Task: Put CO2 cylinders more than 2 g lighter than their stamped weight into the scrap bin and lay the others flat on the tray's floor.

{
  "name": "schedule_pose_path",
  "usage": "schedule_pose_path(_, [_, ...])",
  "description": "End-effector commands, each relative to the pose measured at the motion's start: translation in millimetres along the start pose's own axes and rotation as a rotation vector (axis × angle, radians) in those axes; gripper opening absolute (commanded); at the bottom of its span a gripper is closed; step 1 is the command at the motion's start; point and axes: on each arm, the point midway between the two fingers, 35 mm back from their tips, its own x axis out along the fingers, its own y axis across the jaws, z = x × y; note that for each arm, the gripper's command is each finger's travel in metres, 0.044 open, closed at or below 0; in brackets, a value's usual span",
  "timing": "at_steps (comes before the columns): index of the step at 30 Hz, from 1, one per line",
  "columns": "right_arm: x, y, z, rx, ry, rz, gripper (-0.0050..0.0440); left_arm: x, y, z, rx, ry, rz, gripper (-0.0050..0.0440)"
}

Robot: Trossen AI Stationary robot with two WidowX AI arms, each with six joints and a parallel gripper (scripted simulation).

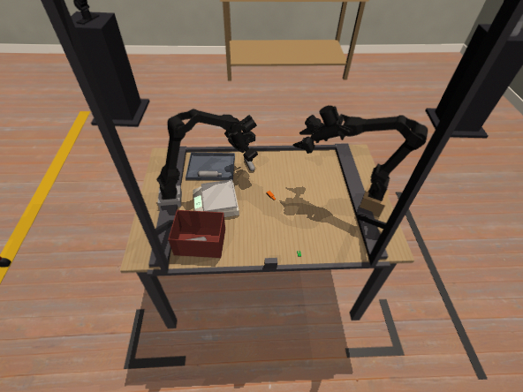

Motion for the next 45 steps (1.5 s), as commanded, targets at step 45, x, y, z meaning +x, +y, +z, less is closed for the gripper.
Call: schedule_pose_path(45, [-4.4,-0.3,7.7,-0.001,-0.023,-0.001,0.044,52.9,34.5,19.6,-1.322,0.283,0.234,0.0255])
